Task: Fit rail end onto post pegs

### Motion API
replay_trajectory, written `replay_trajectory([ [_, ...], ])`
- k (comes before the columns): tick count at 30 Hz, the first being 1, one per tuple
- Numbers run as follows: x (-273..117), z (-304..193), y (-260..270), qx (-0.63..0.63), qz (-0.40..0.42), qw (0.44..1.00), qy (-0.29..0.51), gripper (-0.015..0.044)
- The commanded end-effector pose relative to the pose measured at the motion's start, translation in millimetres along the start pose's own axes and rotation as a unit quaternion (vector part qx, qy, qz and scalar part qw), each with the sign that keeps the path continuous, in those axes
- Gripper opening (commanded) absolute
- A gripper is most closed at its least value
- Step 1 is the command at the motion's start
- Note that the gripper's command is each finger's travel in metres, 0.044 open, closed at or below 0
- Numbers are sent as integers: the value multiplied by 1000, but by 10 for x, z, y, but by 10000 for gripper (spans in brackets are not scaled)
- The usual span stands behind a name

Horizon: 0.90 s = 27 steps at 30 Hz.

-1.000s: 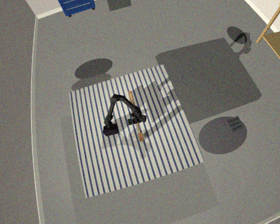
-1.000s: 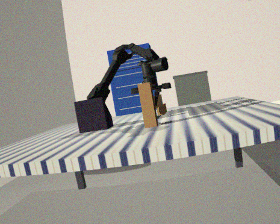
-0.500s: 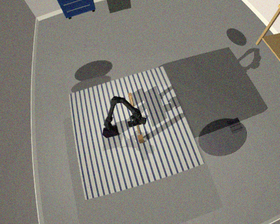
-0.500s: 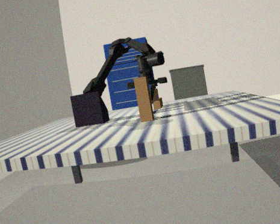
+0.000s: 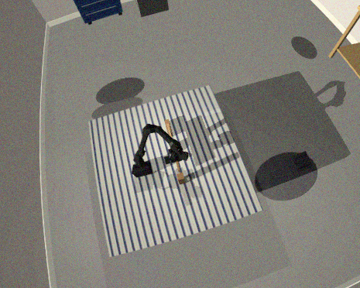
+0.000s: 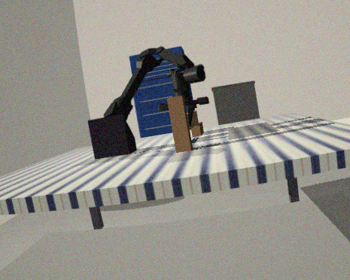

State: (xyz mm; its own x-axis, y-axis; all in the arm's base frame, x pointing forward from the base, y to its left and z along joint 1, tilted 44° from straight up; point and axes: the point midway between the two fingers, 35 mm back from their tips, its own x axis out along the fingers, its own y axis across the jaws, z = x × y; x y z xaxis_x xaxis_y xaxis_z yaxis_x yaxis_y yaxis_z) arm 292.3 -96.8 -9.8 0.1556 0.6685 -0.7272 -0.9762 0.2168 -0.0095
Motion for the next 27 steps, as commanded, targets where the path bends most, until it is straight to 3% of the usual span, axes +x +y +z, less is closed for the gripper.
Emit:
replay_trajectory([
  [1,-27,-35,-15,-1,-4,1000,3,0],
  [27,-39,-112,-14,-1,-4,1000,3,0],
])
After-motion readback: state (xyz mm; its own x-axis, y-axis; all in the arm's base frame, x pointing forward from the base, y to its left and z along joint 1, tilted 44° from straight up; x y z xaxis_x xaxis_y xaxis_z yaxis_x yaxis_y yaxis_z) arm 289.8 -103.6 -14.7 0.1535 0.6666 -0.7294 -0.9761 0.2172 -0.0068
